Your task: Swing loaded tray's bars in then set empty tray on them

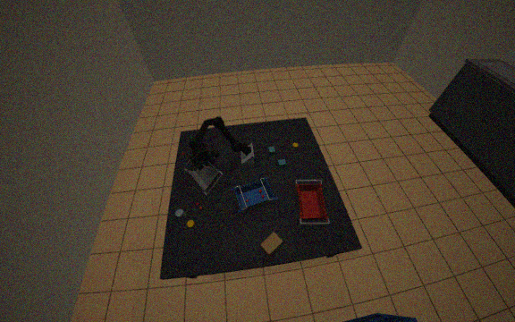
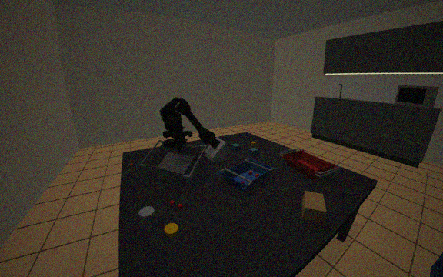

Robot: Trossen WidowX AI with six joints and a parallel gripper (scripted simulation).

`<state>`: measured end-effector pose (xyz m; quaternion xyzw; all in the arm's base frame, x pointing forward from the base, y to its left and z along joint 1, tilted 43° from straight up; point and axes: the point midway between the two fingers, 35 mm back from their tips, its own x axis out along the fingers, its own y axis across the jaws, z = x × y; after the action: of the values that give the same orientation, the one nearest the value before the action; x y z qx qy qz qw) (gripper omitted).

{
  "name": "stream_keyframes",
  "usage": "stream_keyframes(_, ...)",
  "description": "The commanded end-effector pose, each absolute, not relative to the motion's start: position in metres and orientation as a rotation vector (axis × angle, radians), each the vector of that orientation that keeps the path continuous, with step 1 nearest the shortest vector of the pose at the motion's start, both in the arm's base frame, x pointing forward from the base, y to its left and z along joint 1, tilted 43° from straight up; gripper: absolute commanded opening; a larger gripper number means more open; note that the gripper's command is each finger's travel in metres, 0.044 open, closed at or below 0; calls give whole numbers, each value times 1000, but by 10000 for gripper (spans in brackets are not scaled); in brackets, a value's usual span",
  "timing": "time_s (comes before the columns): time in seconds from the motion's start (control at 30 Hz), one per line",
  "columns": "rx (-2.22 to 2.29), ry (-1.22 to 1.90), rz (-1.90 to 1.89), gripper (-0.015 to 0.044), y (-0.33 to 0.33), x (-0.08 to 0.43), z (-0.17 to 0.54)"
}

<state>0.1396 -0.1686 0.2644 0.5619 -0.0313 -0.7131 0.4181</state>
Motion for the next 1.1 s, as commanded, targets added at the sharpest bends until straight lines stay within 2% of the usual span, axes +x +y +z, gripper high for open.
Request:
stream_keyframes(0.0, 1393, -43, -1756, 0, -165, 156, 267)
stream_keyframes(1.07, 1098, 392, -1652, 0, -105, 264, 215)
